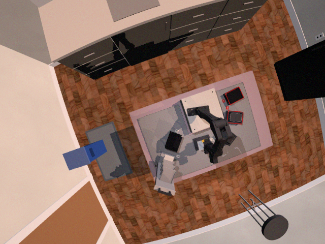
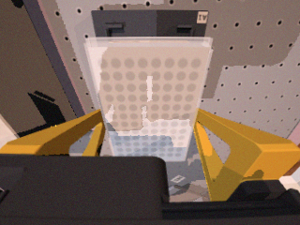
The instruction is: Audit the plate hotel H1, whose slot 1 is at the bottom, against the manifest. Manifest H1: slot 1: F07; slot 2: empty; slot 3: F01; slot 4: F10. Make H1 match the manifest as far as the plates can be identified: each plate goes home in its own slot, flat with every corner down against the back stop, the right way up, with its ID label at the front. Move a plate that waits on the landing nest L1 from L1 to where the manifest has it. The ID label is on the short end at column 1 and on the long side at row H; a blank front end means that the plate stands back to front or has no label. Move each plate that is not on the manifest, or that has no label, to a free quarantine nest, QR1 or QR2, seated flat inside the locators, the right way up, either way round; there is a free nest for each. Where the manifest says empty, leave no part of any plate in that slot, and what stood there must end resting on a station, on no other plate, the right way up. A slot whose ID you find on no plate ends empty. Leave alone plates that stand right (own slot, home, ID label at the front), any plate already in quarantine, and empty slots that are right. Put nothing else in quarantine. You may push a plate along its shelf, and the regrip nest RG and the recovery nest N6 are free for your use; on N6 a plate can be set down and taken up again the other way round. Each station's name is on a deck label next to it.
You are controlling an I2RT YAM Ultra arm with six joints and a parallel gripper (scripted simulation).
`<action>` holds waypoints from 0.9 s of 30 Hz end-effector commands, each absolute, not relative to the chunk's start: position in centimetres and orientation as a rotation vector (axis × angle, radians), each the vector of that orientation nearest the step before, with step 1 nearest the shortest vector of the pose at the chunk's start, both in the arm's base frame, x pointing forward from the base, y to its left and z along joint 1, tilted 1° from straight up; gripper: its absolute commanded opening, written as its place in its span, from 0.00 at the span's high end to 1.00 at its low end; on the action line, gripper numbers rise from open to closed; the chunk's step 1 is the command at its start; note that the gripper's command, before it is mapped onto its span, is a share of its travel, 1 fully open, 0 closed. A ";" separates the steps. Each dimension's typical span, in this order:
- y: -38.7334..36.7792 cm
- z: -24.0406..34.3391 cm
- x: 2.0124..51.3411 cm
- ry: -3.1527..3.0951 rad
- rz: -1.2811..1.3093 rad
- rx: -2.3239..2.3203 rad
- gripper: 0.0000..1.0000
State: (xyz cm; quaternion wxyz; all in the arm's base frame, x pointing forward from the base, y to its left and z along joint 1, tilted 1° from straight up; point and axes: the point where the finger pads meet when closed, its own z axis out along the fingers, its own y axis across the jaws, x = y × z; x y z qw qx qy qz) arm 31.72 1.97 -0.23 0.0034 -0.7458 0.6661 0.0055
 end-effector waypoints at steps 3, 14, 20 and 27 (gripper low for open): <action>2.0 -0.2 32.1 2.080 -0.001 -2.328 0.14; 2.0 -0.8 32.1 2.080 -0.001 -2.328 0.14; 2.0 -1.2 32.1 2.080 -0.001 -2.328 0.14; 2.0 -1.5 32.1 2.080 -0.001 -2.328 0.14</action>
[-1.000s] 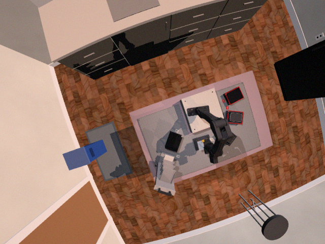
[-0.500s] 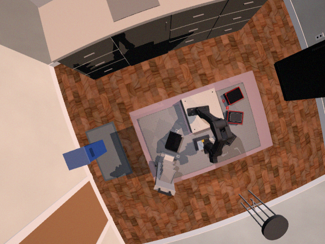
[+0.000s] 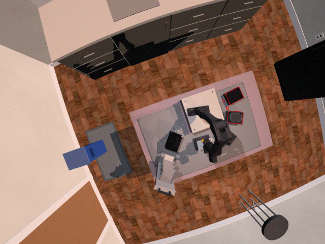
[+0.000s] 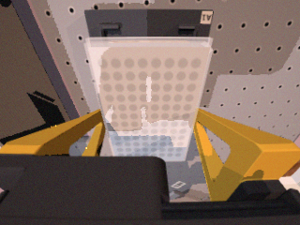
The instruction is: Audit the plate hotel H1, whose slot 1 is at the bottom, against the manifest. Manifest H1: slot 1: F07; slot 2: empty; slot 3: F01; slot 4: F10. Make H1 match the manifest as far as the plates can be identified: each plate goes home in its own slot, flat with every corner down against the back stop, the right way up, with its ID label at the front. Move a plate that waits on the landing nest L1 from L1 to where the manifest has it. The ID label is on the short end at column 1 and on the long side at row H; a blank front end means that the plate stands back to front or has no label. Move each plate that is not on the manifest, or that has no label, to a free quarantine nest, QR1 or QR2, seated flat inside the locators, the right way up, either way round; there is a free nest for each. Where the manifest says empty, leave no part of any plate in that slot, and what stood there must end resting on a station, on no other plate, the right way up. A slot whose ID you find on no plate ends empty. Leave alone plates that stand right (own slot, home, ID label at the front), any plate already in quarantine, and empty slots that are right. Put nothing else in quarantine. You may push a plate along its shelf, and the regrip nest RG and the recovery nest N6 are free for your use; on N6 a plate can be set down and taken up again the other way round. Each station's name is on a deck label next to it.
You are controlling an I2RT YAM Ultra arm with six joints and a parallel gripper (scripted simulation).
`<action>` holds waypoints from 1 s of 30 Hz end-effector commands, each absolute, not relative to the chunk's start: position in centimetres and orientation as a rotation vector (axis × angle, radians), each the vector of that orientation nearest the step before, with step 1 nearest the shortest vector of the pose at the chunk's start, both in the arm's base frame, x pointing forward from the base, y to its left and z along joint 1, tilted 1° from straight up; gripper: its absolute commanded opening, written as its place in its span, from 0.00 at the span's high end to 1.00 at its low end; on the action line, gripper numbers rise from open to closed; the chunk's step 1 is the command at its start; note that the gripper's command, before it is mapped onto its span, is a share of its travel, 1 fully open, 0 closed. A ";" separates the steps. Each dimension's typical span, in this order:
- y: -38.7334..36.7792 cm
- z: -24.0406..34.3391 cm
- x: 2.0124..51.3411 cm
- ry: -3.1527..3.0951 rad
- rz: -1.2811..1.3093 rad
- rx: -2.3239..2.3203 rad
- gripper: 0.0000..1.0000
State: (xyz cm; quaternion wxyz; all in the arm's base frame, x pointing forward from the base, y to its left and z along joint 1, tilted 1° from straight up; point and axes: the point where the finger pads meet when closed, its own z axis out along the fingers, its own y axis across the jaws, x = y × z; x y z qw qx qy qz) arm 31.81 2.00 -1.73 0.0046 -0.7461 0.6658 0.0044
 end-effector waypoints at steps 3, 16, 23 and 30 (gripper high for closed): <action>2.1 -1.7 32.1 2.080 -0.001 -2.328 0.14; 2.1 -2.5 32.1 2.080 -0.001 -2.328 0.14; 2.1 -2.9 32.1 2.080 -0.001 -2.328 0.14; 2.1 -3.4 32.1 2.080 -0.001 -2.328 0.14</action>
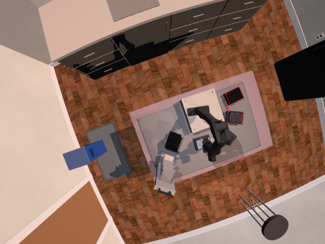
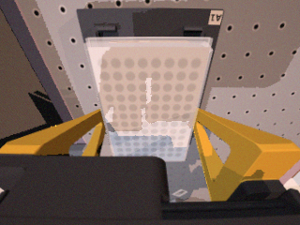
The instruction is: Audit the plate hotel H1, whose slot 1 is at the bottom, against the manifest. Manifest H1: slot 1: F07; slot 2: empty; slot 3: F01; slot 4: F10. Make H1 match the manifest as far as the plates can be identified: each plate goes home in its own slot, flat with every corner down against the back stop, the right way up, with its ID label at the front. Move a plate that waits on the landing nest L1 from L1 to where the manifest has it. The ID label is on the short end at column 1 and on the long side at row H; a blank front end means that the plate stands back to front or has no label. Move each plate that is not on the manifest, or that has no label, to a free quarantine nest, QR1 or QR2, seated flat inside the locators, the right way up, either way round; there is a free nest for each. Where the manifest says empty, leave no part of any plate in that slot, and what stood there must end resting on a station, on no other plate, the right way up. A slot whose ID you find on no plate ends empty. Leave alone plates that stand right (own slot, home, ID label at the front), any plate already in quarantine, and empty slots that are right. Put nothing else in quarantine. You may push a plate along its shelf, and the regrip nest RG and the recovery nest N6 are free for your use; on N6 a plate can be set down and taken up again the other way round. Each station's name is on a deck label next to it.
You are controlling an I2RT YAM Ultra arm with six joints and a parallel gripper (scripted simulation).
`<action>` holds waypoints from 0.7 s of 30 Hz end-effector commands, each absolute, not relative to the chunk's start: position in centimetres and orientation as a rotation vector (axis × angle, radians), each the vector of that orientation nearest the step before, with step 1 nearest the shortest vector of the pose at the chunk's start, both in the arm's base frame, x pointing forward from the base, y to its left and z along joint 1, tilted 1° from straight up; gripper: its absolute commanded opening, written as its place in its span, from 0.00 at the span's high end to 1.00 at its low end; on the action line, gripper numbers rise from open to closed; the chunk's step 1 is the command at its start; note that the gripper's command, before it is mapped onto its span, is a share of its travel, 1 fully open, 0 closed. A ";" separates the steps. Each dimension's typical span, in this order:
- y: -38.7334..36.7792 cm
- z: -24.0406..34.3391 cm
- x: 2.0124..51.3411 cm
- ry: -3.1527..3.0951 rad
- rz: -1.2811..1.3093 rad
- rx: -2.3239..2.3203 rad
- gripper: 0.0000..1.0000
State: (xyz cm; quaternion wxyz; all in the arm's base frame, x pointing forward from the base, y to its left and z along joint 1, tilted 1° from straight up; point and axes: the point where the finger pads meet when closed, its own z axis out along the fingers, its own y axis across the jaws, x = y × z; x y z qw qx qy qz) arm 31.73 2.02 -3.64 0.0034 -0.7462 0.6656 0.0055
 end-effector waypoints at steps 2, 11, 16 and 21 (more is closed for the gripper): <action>2.1 -3.5 32.1 2.080 -0.001 -2.328 0.14; 2.1 -4.0 32.1 2.080 -0.001 -2.328 0.14; 2.1 -4.3 32.1 2.080 -0.001 -2.328 0.14; 2.1 -4.5 32.2 2.080 -0.001 -2.328 0.14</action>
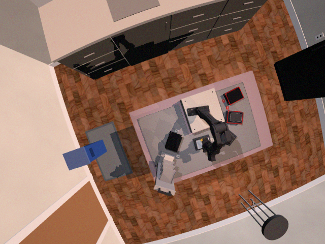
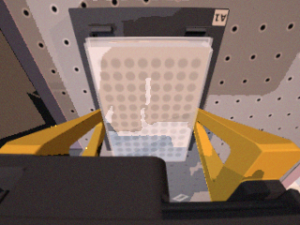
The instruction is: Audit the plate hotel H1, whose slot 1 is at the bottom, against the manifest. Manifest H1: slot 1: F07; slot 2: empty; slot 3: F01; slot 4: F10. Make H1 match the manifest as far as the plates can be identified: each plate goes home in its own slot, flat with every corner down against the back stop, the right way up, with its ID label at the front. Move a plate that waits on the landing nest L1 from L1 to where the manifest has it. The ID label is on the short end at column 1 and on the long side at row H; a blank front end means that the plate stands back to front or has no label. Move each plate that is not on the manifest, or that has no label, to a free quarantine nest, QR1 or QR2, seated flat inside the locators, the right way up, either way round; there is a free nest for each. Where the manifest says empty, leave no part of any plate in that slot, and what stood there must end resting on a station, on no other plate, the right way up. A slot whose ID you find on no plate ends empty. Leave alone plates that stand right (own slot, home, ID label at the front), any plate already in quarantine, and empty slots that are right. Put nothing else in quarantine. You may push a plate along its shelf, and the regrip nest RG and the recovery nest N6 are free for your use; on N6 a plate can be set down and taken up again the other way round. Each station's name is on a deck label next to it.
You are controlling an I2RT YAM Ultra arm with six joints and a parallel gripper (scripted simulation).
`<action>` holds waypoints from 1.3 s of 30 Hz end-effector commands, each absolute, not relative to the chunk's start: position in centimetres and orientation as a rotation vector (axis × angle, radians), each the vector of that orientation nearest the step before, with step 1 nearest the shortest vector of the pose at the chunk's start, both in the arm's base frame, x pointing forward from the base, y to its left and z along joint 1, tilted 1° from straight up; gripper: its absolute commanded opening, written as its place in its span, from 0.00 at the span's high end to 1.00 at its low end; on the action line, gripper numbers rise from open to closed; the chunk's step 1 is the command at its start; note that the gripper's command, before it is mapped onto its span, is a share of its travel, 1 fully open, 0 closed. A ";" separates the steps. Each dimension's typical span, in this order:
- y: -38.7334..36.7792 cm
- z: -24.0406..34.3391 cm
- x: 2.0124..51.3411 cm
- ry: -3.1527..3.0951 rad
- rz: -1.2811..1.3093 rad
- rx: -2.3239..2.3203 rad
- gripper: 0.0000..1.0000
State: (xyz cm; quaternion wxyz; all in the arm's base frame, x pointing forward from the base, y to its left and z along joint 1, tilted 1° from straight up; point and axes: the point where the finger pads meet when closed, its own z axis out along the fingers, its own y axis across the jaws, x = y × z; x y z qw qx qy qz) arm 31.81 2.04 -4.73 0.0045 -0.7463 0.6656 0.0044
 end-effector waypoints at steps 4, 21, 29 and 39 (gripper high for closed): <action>2.1 -4.8 32.1 2.080 -0.001 -2.328 0.14; 2.1 -5.8 32.1 2.080 -0.001 -2.328 0.14; 2.1 -6.0 32.1 2.080 -0.001 -2.328 0.00; 2.1 -6.0 32.1 2.080 -0.001 -2.328 0.00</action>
